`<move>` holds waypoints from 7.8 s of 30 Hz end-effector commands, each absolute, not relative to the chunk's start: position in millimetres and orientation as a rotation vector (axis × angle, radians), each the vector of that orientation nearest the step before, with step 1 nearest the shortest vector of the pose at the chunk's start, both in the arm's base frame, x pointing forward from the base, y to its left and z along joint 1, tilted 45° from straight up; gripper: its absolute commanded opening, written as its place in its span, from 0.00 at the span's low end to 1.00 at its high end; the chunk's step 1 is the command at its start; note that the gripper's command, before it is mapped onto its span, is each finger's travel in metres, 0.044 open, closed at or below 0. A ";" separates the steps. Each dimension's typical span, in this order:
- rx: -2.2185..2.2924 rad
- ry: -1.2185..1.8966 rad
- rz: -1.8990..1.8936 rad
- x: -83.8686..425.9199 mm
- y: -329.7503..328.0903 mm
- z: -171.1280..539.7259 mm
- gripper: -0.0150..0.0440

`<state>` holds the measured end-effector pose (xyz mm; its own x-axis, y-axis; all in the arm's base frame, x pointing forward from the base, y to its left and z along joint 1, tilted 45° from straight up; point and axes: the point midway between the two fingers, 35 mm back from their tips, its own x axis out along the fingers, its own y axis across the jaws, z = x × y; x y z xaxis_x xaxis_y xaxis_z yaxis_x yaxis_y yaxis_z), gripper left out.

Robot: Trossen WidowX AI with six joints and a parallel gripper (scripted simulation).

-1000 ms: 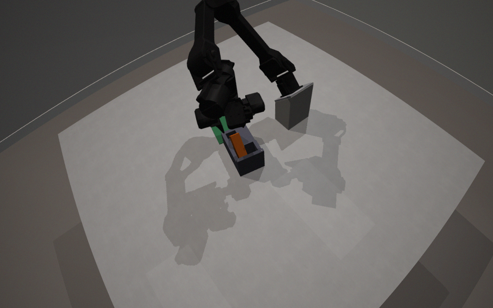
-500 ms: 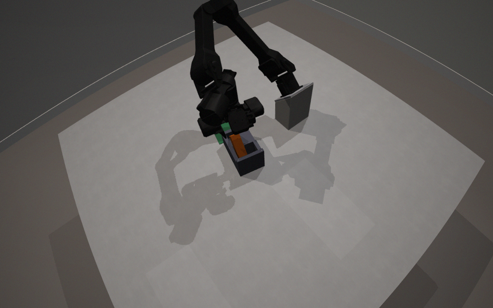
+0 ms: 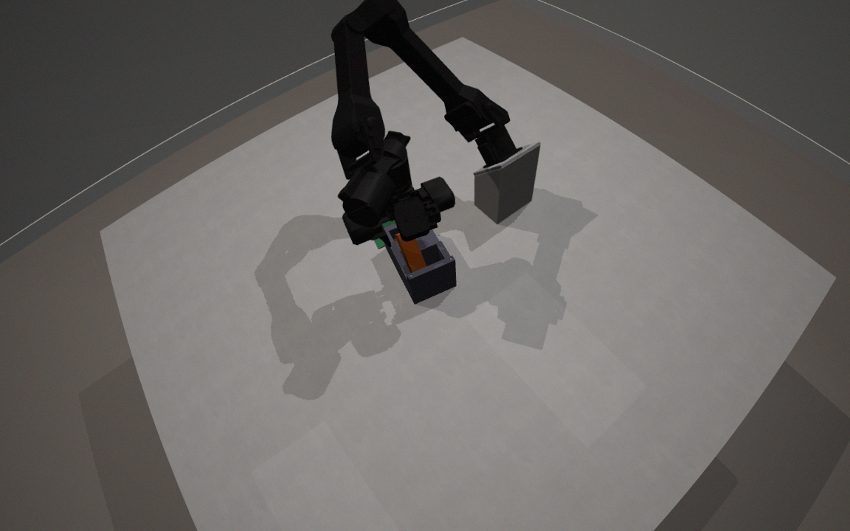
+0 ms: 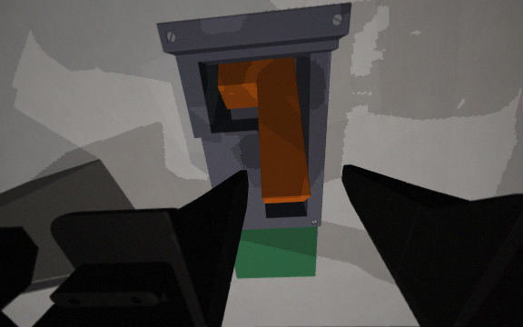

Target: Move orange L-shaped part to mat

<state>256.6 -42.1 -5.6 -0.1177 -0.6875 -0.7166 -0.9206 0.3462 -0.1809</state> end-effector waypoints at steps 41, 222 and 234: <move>-1.410 1.877 0.399 252.4 -59.5 -22.2 0.25; -1.419 1.887 0.397 177.1 -160.1 89.3 0.43; -1.413 1.881 0.412 188.3 -121.3 124.8 0.93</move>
<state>180.6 -136.6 107.6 -0.1413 -0.6880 -0.7118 -0.9252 0.3476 -0.1524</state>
